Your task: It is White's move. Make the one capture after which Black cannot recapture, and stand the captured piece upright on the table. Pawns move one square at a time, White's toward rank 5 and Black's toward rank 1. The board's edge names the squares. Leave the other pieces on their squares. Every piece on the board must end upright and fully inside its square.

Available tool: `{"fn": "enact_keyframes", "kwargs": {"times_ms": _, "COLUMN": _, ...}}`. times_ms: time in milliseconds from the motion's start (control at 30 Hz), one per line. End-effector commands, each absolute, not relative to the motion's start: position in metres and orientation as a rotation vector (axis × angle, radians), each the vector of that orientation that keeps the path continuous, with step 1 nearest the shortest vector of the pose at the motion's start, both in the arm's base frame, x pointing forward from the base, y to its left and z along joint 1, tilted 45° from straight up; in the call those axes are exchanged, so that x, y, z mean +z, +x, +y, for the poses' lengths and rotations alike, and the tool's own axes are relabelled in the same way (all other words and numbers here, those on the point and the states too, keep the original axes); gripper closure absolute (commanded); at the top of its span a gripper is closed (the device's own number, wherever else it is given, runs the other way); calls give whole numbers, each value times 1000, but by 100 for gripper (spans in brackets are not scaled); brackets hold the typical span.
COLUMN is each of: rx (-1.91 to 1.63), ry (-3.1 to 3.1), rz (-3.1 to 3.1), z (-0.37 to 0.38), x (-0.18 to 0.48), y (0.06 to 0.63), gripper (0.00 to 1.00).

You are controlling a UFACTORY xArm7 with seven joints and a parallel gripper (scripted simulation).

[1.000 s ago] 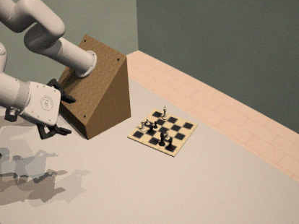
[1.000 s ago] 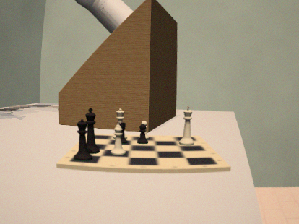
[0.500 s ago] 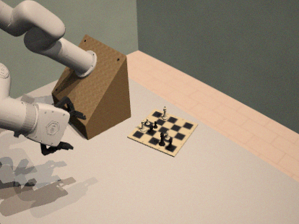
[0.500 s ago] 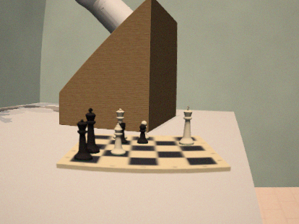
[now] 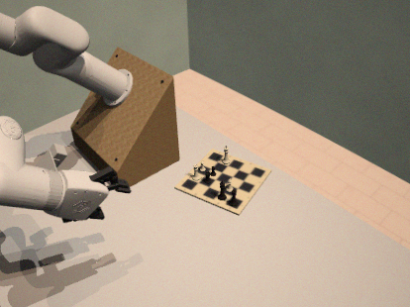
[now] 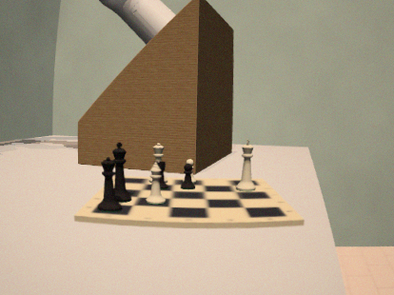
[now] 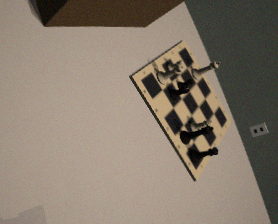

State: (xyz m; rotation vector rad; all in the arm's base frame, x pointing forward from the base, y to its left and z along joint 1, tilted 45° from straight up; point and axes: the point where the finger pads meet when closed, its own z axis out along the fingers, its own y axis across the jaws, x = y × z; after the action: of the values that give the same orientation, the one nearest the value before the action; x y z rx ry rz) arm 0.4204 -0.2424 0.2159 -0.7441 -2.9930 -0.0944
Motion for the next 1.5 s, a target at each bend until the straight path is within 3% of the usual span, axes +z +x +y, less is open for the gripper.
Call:
{"fn": "enact_keyframes", "kwargs": {"times_ms": 0, "rx": -73, "ry": -1038, "rz": -2855, "z": -255, "x": 202, "y": 428, "gripper": 0}}
{"fn": "enact_keyframes", "kwargs": {"times_ms": 667, "rx": 48, "ry": -1811, "rz": -2325, "z": -295, "x": 148, "y": 438, "gripper": 0}}
{"fn": "enact_keyframes", "kwargs": {"times_ms": 1467, "rx": 100, "ry": -1987, "rz": -2151, "z": -305, "x": 133, "y": 440, "gripper": 0}}
